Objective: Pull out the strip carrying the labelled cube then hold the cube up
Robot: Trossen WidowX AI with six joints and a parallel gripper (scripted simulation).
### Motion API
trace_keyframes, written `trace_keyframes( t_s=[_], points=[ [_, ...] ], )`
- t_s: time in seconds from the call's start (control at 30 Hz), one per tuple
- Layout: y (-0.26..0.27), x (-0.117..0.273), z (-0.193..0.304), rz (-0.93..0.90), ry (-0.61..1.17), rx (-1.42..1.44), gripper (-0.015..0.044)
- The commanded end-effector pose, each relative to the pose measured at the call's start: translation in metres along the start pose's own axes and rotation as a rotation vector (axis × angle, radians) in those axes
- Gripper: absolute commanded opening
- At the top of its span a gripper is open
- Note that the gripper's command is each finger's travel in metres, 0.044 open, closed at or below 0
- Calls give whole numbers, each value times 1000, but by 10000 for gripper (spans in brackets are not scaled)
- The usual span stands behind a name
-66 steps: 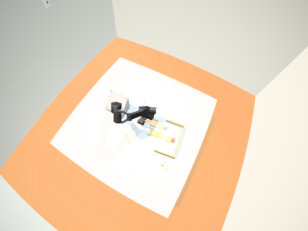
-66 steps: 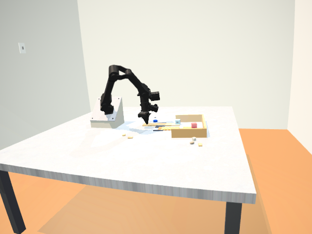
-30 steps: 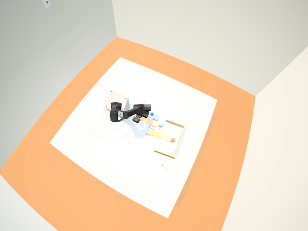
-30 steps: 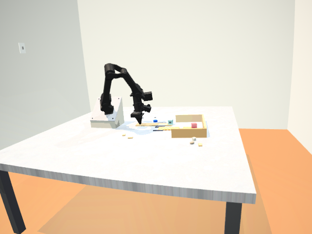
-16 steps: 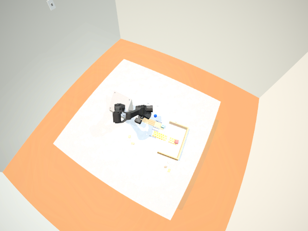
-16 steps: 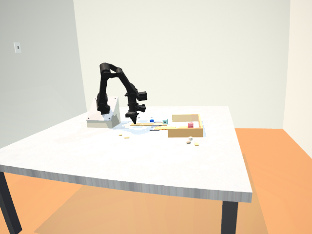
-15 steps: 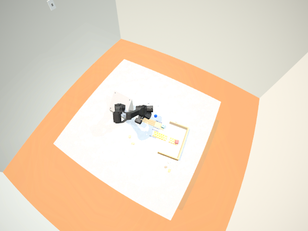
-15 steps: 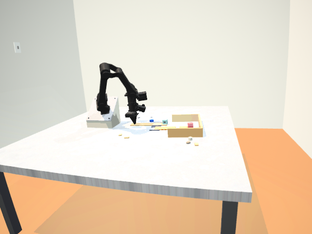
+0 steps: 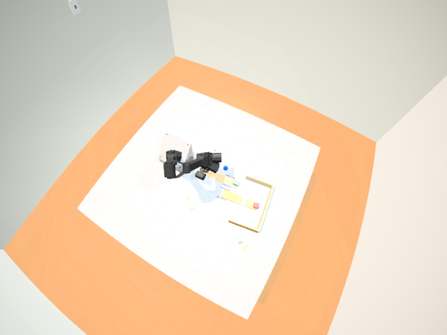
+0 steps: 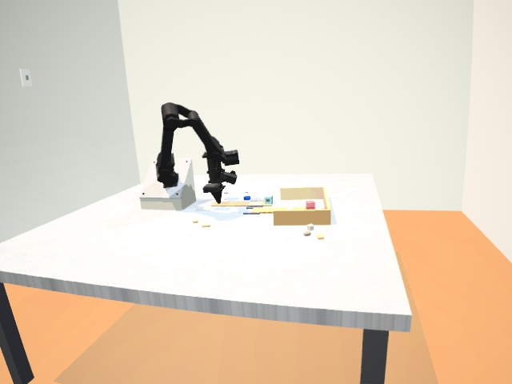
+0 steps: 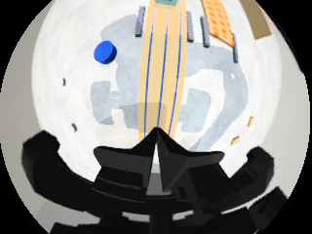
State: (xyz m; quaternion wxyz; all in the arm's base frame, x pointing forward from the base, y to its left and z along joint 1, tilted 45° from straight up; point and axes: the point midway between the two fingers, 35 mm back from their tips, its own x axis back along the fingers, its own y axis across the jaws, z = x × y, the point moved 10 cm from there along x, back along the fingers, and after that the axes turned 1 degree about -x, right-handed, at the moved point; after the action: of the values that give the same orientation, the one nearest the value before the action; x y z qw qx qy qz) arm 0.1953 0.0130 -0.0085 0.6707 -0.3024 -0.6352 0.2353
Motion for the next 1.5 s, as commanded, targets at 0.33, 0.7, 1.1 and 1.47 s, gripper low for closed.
trace_keyframes(
  t_s=[0.33,0.7,1.1,1.47],
  points=[
    [-2,-4,7,0,28,8,0],
    [1,26,-4,-4,17,5,0],
    [-1,39,-23,-1,27,-31,105],
    [0,44,-60,-1,26,-35,394]
  ],
)
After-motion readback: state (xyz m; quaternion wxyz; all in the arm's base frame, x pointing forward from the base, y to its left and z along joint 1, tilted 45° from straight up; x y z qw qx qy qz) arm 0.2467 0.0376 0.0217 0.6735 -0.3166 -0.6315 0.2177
